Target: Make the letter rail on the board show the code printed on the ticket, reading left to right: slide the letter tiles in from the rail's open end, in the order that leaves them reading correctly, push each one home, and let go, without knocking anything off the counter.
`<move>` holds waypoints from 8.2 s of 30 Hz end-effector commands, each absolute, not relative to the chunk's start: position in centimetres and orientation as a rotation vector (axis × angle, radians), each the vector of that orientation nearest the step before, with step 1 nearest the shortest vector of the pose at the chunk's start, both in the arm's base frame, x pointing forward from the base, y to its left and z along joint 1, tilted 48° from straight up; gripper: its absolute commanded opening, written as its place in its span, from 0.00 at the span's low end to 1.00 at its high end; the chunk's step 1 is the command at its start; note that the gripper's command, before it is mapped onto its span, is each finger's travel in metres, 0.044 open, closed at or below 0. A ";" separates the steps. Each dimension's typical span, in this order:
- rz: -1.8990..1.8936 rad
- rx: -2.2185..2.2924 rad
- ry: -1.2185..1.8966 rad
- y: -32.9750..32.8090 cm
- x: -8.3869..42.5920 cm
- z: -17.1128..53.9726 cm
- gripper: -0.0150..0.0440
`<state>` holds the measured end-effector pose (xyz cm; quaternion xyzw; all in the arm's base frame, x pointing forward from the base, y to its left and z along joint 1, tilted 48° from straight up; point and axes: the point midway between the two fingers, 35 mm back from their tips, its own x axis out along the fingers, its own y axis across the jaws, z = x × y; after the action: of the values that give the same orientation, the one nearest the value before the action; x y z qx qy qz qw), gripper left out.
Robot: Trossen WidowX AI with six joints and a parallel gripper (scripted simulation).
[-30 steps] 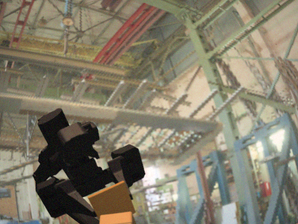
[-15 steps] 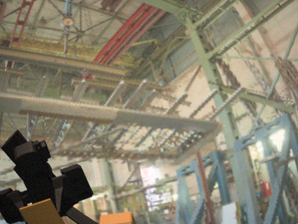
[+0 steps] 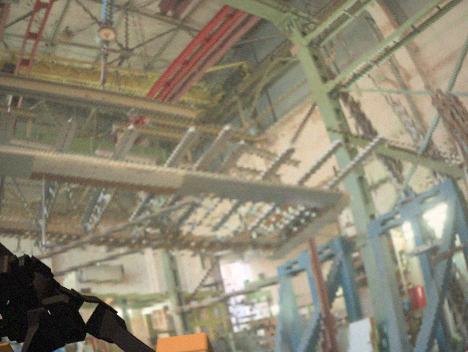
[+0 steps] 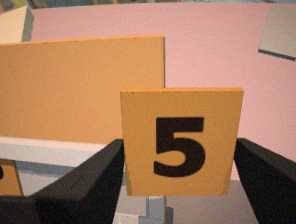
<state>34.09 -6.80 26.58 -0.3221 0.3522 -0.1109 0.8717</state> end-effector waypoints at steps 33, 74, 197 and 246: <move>-0.433 -0.761 0.774 -16.1 31.8 28.1 0.25; -0.432 -0.760 0.775 -15.0 31.8 26.6 0.25; -0.430 -0.758 0.778 -11.0 32.4 21.8 0.25; -0.429 -0.757 0.778 -9.4 32.6 20.0 0.25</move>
<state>32.65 -9.51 20.24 -0.3591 0.3664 -0.2007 0.8346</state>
